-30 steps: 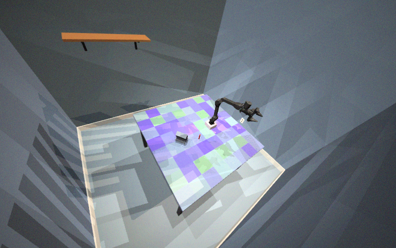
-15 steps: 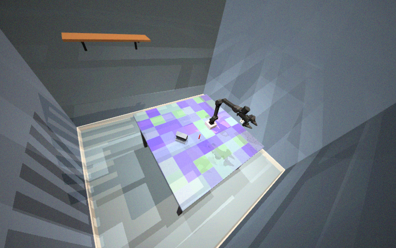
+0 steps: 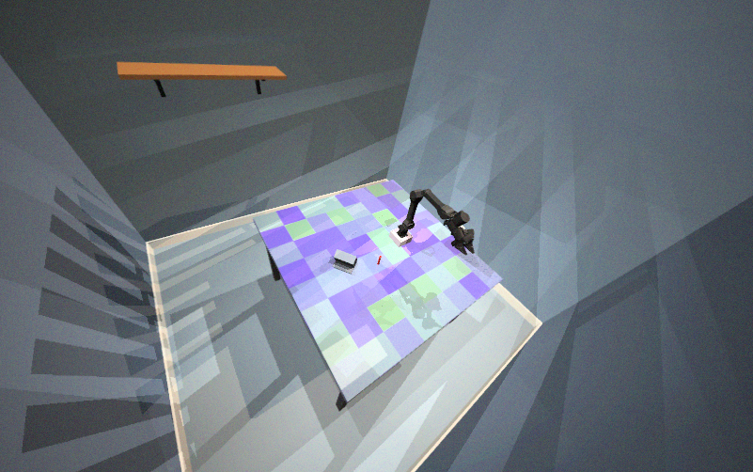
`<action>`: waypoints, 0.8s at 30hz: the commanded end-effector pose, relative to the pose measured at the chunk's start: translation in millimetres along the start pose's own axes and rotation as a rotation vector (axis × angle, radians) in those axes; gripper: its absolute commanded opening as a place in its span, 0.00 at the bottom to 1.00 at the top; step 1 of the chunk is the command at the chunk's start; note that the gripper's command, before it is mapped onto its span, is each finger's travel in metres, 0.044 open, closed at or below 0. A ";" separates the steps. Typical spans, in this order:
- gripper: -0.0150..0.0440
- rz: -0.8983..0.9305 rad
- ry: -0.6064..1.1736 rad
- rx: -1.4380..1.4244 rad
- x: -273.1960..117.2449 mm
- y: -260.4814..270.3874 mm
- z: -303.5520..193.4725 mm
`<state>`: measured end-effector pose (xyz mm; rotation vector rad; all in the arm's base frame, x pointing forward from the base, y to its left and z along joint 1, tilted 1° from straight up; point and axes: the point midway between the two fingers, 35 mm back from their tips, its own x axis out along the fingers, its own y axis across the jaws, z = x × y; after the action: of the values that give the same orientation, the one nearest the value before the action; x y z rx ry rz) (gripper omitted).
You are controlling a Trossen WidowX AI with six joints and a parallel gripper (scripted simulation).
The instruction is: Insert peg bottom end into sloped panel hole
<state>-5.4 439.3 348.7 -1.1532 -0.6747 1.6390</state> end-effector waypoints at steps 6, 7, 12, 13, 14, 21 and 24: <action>1.00 0.050 0.149 0.141 5.1 10.1 -60.0; 1.00 0.055 0.165 0.157 5.2 11.4 -66.5; 1.00 0.078 0.245 0.237 4.1 18.0 -98.7; 1.00 0.083 0.261 0.254 3.6 19.4 -105.0; 1.00 0.086 0.276 0.269 2.9 20.7 -111.3; 1.00 0.107 0.385 0.382 -4.3 30.8 -154.3; 1.00 0.116 0.432 0.432 -8.7 35.9 -172.1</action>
<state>122.9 410.4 264.7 -1.1890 -0.0598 1.4944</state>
